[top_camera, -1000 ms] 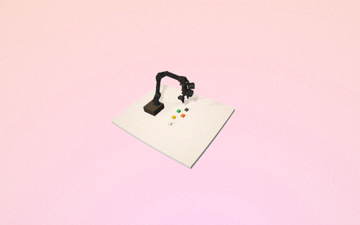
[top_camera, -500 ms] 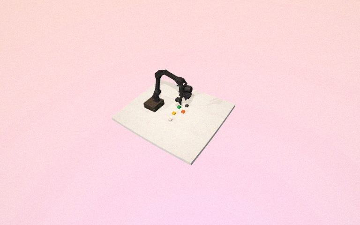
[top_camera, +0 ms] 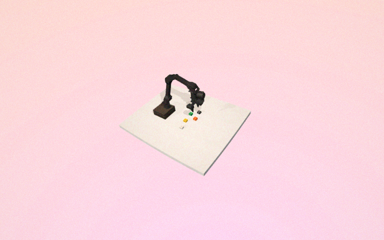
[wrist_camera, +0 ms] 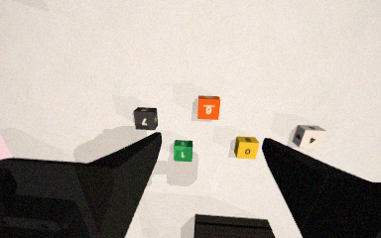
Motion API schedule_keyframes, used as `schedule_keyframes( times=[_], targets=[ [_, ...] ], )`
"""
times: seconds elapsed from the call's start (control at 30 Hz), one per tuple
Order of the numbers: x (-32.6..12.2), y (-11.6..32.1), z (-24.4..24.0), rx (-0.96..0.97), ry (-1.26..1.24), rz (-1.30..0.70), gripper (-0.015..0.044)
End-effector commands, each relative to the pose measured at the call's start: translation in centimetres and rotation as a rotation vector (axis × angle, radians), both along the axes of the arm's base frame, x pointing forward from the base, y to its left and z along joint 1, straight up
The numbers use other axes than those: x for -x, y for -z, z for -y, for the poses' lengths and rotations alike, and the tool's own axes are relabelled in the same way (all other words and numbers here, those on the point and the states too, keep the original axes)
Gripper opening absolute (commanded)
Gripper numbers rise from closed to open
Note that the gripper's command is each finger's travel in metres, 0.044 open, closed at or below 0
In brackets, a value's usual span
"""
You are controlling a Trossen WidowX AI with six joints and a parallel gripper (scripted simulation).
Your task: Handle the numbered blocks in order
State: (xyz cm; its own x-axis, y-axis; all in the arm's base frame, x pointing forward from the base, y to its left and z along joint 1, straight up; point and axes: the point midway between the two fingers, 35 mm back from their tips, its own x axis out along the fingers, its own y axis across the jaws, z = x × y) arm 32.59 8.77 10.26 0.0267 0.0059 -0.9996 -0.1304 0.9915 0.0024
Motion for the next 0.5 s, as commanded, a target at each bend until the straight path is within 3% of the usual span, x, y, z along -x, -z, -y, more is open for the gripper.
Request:
schedule_keyframes(
  times=[0.0, 0.2, 0.47],
  targets=[
    [1.1, -0.1, 2.0, 0.001, 0.000, -0.002, 0.0400],
    [6.5, 0.2, 8.1, 0.005, 0.000, -0.005, 0.0400],
    [6.7, 0.5, 8.2, 0.006, 0.000, -0.005, 0.0400]
  ],
)
